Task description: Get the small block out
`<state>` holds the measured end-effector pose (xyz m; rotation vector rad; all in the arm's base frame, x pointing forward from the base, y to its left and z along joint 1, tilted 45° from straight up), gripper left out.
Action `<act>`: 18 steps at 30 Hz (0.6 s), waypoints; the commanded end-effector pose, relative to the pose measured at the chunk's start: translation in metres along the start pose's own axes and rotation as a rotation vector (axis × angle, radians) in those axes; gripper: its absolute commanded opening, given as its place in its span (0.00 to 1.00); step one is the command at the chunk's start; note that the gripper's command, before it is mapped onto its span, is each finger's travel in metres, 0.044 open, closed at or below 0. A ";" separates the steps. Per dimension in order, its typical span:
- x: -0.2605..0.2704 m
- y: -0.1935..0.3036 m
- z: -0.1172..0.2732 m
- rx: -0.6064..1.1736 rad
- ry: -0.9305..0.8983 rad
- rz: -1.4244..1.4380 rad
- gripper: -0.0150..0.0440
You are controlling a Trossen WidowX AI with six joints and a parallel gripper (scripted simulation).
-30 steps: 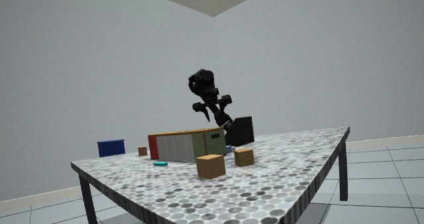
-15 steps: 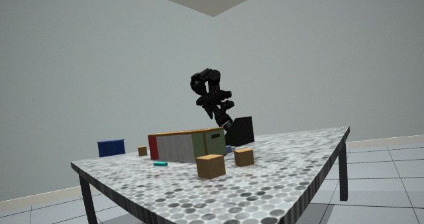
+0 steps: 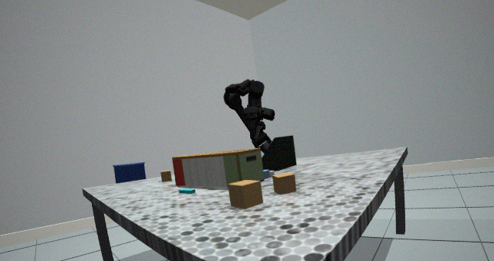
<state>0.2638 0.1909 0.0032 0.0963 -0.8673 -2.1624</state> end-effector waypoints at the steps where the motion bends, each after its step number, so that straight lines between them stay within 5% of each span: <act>1: 0.010 -0.014 -0.001 0.110 -0.030 0.926 0.74; 6: 0.010 -0.015 0.000 0.124 -0.046 1.157 0.74; 18: 0.010 -0.015 0.000 0.125 -0.046 1.162 0.74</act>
Point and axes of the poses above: the point midway between the two fingers, 35 mm back from their tips, its own z axis back along the fingers, its own x axis across the jaws, y = z × x, the point moved 1 cm from there along z, back along the fingers, and after that the axes turned 10 degrees about z, right-handed, at the moved point
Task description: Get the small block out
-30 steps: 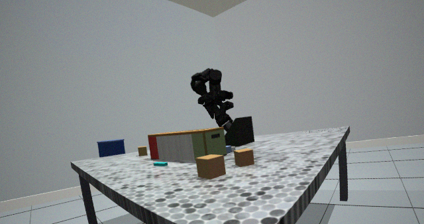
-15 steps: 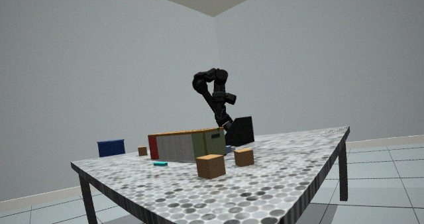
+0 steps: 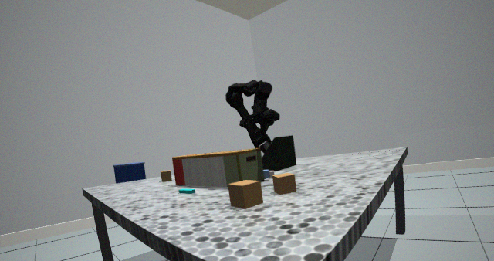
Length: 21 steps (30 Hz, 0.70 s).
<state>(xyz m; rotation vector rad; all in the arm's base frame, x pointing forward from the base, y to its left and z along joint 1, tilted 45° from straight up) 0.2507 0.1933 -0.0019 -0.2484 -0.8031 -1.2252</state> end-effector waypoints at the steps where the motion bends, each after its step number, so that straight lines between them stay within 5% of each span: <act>1: 0.000 -0.005 -0.002 0.014 -0.023 0.205 0.74; 11: 0.000 -0.006 -0.004 0.014 -0.023 0.205 0.74; 17: -0.005 -0.034 -0.082 0.015 -0.024 0.205 0.74; 21: -0.004 -0.038 -0.090 0.015 -0.026 0.205 0.74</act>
Point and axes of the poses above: the point midway between the two fingers, 35 mm back from their tips, its own z axis back along the fingers, its own x axis across the jaws, y = z × x, the point moved 1 cm from there along z, back along the fingers, and after that the axes turned 10 degrees about z, right-handed, at the moved point
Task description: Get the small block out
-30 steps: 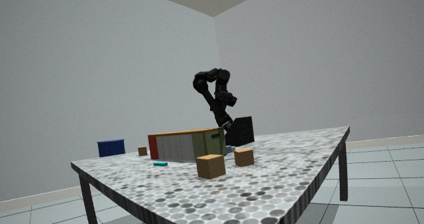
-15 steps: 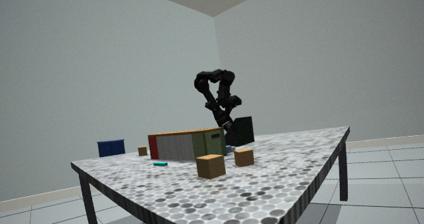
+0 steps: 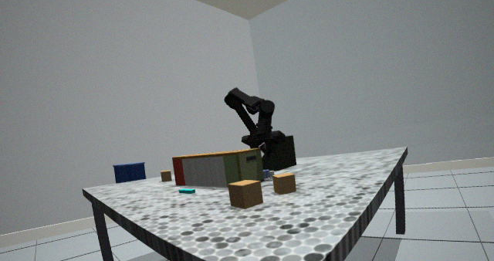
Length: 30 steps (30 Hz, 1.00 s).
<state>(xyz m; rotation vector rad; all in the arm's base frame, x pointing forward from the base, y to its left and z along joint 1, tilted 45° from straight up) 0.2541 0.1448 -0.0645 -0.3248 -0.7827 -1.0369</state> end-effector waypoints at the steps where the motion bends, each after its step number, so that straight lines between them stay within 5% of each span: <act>1: -0.001 -0.009 -0.017 0.006 -0.006 0.009 0.74; 30: -0.002 -0.027 -0.054 0.006 -0.006 0.010 0.74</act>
Point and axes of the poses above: the point midway between the two fingers, 35 mm back from their tips, its own z axis back along the fingers, its own x axis across the jaws, y = z × x, the point moved 1 cm from there along z, back along the fingers, and after that the axes turned 10 degrees about z, right-handed, at the moved point
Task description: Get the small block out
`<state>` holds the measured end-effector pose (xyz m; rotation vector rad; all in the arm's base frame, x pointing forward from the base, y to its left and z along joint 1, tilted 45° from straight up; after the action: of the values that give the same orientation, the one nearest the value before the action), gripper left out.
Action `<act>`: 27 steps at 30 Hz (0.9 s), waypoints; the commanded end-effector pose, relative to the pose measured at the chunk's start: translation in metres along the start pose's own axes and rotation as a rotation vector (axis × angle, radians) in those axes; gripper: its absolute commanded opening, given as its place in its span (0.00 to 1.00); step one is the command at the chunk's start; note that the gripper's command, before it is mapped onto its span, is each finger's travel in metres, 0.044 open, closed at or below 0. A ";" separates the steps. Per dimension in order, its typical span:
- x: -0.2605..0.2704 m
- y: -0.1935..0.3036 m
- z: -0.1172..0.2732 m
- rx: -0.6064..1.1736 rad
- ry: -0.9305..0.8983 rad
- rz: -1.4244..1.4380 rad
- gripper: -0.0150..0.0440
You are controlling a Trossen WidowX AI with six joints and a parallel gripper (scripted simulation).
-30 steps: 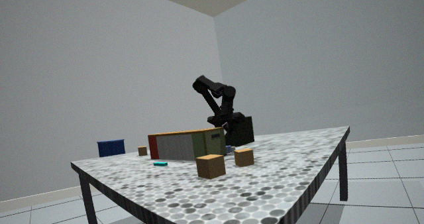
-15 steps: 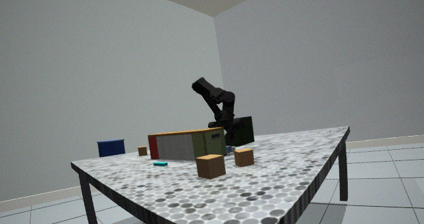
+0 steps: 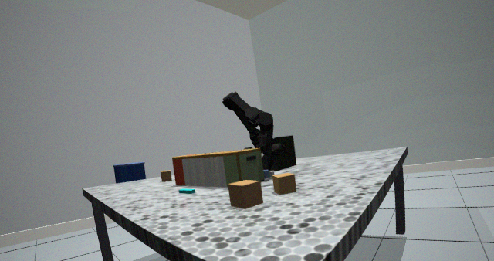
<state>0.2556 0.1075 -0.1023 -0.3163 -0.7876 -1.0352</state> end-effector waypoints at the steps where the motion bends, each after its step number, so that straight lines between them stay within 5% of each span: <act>1: 0.001 -0.006 -0.007 -0.003 -0.006 0.012 0.74; 14: 0.002 -0.016 -0.022 -0.003 -0.009 0.012 0.74; 22: 0.002 -0.016 -0.022 -0.003 -0.009 0.012 0.38; 27: 0.001 -0.014 -0.021 0.000 -0.003 -0.014 0.26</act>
<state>0.2530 0.0869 -0.1178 -0.3223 -0.7925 -1.0316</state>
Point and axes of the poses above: the point midway between the two fingers, 35 mm back from their tips, its own z axis back along the fingers, its own x axis across the jaws, y = z × x, the point moved 1 cm from there along z, back along the fingers, and after that the axes turned 10 degrees about z, right-handed, at the moved point
